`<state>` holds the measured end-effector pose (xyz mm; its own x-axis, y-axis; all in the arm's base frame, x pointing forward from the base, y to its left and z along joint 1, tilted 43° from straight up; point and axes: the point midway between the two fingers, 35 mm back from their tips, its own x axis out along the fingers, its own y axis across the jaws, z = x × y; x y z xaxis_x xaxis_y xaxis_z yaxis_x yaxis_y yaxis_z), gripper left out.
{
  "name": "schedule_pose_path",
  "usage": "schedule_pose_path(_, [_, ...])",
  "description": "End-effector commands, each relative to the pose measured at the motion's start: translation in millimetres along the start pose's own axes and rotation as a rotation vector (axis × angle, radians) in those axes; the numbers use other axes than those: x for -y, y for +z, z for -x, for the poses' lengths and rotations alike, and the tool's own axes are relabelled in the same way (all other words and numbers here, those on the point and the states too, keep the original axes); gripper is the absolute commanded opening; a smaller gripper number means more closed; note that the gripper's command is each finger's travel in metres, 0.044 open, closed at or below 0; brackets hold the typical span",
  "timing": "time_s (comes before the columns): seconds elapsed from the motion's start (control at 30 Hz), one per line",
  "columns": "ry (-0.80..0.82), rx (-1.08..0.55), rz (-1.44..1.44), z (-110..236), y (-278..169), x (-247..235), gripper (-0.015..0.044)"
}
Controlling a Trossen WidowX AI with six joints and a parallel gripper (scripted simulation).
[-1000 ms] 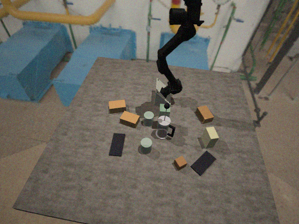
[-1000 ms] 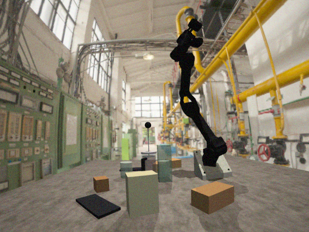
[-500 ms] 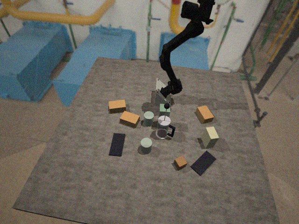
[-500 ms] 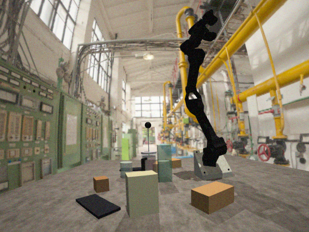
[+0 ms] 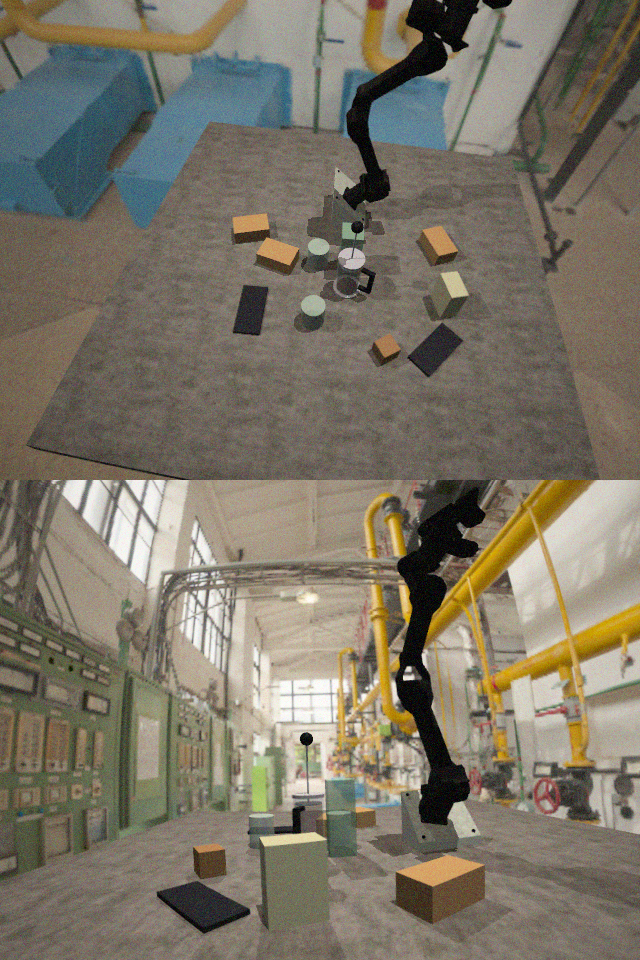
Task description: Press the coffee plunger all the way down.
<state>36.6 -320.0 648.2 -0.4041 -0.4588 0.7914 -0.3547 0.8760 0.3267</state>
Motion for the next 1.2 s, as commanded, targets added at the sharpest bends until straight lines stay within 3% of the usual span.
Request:
schedule_pose_path(0.0, [0.081,0.003,-0.030,-6,7,-35,0.0440])
schedule_pose_path(0.13, [0.192,0.005,-0.019,-13,22,-78,0.0440])
schedule_pose_path(0.6, [0.384,-0.040,-0.034,-9,29,-155,0.0440])
schedule_pose_path(1.17, [0.684,-0.130,-0.050,23,36,-258,0.0440])
